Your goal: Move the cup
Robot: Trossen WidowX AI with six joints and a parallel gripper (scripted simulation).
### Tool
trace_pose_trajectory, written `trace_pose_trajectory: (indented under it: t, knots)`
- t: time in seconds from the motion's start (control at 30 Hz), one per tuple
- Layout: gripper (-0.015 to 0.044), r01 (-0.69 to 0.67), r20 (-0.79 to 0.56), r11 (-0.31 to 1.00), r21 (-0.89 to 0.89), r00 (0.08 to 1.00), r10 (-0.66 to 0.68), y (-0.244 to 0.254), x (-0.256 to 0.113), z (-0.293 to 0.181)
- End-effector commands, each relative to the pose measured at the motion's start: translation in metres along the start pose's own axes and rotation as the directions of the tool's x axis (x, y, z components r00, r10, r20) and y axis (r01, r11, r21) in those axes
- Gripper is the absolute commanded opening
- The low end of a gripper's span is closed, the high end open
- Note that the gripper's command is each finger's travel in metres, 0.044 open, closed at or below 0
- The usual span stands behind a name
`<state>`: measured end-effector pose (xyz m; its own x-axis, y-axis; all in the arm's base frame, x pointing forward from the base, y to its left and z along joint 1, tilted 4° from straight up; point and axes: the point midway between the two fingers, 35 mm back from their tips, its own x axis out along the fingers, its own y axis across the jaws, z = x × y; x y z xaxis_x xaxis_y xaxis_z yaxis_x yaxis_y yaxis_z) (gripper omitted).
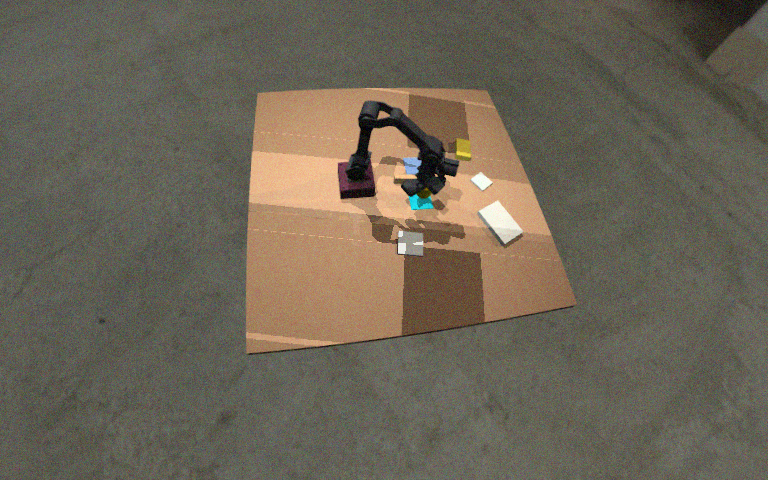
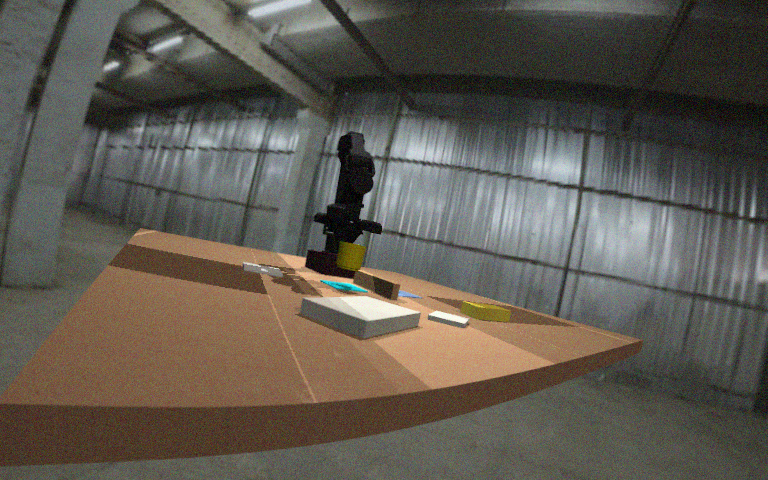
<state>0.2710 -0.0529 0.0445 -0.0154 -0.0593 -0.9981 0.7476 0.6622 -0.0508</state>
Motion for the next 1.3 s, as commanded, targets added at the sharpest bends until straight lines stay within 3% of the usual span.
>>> trace_pose_trajectory:
  t: [0.0,0.67,1.17,1.27]
  knots:
    - [0.0,0.008,-0.004,1.0,-0.005,1.0,-0.008,-0.001,0.008,0.0]
    - [0.0,0.008,-0.004,1.0,-0.005,1.0,-0.008,-0.003,0.041,0.0]
    - [0.0,0.002,-0.002,1.0,0.0,1.0,-0.002,-0.003,0.039,0.0]
    - [0.0079,0.002,-0.002,1.0,0.0,1.0,-0.002,-0.003,0.039,0.0]
